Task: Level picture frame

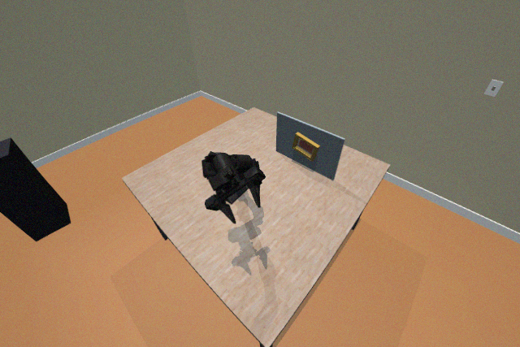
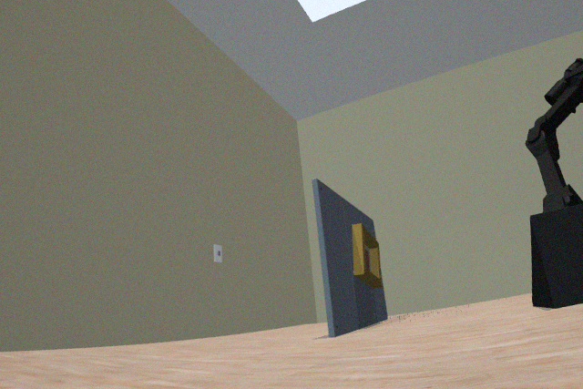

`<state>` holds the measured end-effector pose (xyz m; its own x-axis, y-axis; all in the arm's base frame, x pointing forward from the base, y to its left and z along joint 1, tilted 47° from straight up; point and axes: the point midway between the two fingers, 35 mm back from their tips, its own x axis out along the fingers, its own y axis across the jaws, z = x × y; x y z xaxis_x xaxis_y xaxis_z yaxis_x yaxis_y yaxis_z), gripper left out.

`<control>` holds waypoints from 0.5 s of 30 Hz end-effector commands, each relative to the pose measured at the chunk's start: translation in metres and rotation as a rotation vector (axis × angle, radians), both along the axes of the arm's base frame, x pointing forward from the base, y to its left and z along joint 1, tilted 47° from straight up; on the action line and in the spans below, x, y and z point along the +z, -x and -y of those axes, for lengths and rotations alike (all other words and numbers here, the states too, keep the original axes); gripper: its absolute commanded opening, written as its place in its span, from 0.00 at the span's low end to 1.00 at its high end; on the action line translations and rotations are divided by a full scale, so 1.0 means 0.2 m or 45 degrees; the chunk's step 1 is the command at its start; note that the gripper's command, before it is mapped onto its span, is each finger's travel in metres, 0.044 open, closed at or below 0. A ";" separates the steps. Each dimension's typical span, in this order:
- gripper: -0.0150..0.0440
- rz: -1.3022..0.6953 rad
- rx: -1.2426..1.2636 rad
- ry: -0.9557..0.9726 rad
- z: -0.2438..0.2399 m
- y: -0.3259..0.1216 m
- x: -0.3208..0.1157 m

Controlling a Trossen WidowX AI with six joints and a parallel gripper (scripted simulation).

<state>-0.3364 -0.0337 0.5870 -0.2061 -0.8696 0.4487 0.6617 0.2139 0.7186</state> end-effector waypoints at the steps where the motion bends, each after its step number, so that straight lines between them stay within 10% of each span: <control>1: 0.89 -0.001 -0.012 0.004 -0.01 0.00 0.00; 6: 0.69 -0.025 -0.335 0.106 -0.34 -0.08 0.10; 15: 0.69 -0.107 -1.076 0.281 -0.91 -0.41 0.20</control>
<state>-0.2844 0.1144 0.6227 -0.6298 -0.4963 0.5976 0.7313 -0.1195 0.6714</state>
